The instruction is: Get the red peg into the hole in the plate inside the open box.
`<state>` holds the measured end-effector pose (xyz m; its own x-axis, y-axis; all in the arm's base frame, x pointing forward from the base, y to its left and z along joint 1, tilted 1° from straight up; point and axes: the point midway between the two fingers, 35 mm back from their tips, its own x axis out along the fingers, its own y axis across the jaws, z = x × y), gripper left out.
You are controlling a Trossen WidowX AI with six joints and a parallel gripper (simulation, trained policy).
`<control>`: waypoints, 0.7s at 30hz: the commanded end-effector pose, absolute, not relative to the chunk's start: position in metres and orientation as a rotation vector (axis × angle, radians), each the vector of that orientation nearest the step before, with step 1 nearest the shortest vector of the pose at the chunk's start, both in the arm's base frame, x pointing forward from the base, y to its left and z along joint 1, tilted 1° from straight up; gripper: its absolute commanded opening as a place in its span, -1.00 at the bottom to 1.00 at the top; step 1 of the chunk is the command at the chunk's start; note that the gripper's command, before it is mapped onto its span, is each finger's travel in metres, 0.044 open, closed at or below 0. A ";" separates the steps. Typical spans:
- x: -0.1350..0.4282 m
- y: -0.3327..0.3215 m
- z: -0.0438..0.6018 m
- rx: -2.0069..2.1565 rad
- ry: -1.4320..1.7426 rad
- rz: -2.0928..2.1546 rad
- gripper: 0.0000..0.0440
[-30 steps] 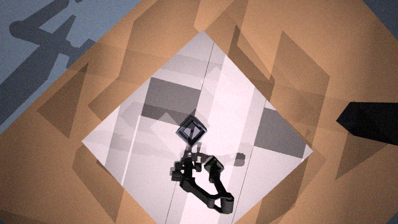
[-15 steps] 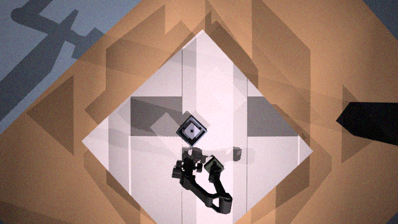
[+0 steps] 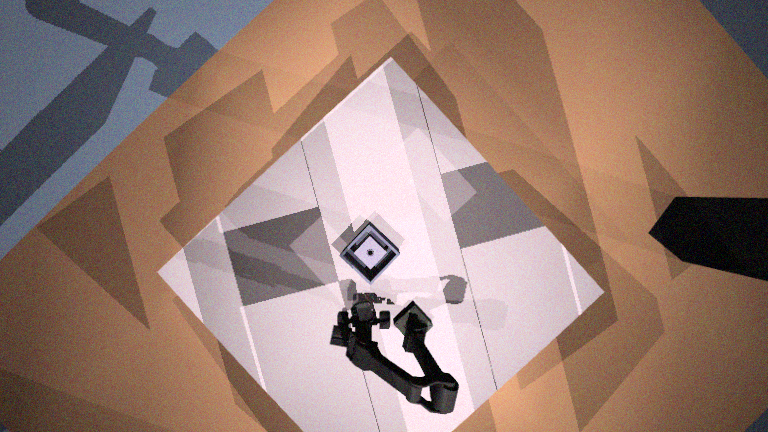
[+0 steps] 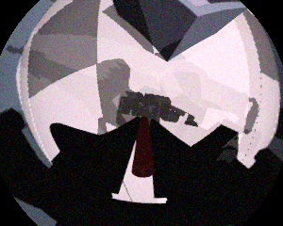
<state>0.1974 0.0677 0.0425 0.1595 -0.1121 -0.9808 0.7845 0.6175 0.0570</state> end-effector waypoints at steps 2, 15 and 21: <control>0.208 0.059 0.062 0.625 1.208 -0.691 -1.00; 0.236 0.032 0.111 0.573 1.118 -0.687 -1.00; 0.249 0.012 0.124 0.574 1.093 -0.713 -1.00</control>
<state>0.2427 0.0223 0.1166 0.2795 -0.2134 -0.9361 0.7519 0.6549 0.0752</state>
